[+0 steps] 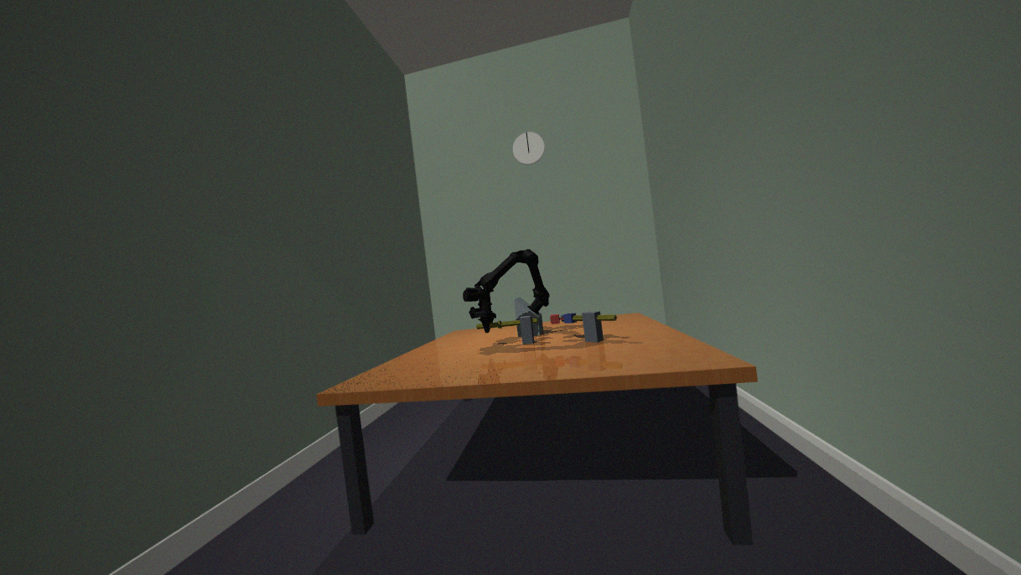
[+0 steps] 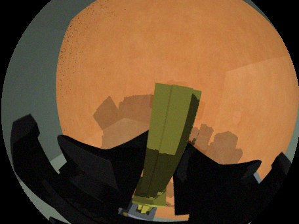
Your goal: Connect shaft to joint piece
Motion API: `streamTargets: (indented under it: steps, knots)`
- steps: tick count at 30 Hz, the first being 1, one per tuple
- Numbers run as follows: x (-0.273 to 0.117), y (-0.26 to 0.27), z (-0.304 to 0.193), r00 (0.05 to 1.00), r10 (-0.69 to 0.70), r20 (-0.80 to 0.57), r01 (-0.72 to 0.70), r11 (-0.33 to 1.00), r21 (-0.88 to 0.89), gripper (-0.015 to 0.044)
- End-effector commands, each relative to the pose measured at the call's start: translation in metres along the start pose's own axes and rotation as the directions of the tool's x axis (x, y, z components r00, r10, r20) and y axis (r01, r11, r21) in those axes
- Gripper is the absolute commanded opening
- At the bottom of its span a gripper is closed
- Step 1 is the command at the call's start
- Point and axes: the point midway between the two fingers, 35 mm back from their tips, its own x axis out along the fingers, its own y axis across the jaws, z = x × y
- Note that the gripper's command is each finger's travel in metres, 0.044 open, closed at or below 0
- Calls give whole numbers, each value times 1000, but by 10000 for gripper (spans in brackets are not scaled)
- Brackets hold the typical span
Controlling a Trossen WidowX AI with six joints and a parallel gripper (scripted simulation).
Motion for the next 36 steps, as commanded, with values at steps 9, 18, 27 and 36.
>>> streamTargets:
  steps: [9, 18, 27, 36]
  knots:
    - [1, 0, -2, 998, -62, -2, 62, 998, 2, 67]
    - [1, 0, -4, 989, -145, -3, 145, 989, 2, 67]
    - [0, 0, -4, 991, -131, -2, 131, 991, 1, 0]
    - [0, 0, -10, 990, -141, -3, 141, 990, 1, 0]
